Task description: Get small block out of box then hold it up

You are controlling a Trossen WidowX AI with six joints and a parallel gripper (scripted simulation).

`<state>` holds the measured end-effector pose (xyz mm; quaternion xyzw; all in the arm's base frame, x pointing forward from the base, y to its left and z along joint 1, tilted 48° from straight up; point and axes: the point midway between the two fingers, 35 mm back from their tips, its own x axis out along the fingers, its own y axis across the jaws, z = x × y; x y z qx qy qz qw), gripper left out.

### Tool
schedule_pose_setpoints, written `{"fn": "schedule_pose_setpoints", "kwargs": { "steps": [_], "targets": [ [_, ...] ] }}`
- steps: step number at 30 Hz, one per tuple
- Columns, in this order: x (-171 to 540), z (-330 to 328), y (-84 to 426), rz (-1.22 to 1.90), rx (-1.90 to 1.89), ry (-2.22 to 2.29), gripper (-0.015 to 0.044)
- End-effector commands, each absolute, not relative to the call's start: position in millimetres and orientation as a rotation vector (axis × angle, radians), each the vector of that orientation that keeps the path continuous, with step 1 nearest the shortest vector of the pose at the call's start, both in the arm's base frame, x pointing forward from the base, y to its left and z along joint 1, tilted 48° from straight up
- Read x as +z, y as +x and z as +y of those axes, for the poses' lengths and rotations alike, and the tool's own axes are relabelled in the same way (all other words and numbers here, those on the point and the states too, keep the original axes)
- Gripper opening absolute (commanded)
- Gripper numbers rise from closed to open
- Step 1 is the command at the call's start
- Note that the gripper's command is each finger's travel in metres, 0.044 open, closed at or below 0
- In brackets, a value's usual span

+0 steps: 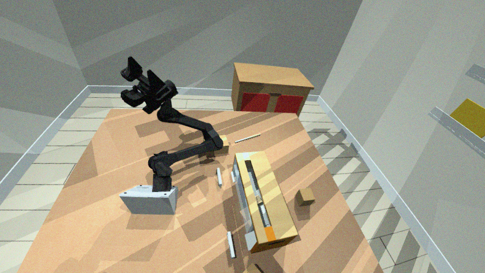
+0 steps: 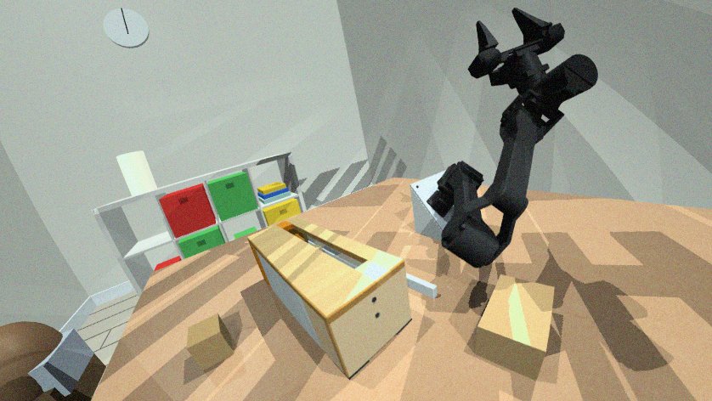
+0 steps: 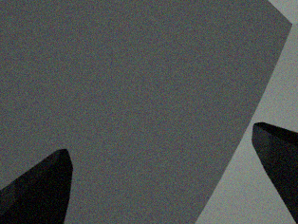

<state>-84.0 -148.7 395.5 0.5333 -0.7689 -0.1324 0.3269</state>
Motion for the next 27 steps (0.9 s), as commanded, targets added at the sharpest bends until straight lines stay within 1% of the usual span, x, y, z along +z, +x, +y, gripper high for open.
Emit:
{"fn": "schedule_pose_setpoints", "kwargs": {
  "steps": [1, 3, 12, 16, 20, 23, 27],
  "targets": [
    [396, -149, -84, -2.009, -0.349, 1.399, 0.0400],
    [396, -156, -85, -1.970, -0.371, 1.410, 0.0400],
    [381, -202, -98, -1.694, -0.741, 1.379, 0.0400],
    [363, -237, -93, -1.449, -0.939, 1.362, 0.0400],
    [338, -272, -76, -1.140, -1.093, 1.324, 0.0400],
    [320, -293, -56, -0.889, -1.162, 1.267, 0.0400],
    [305, -308, -37, -0.679, -1.188, 1.207, 0.0400]
  ]
}}
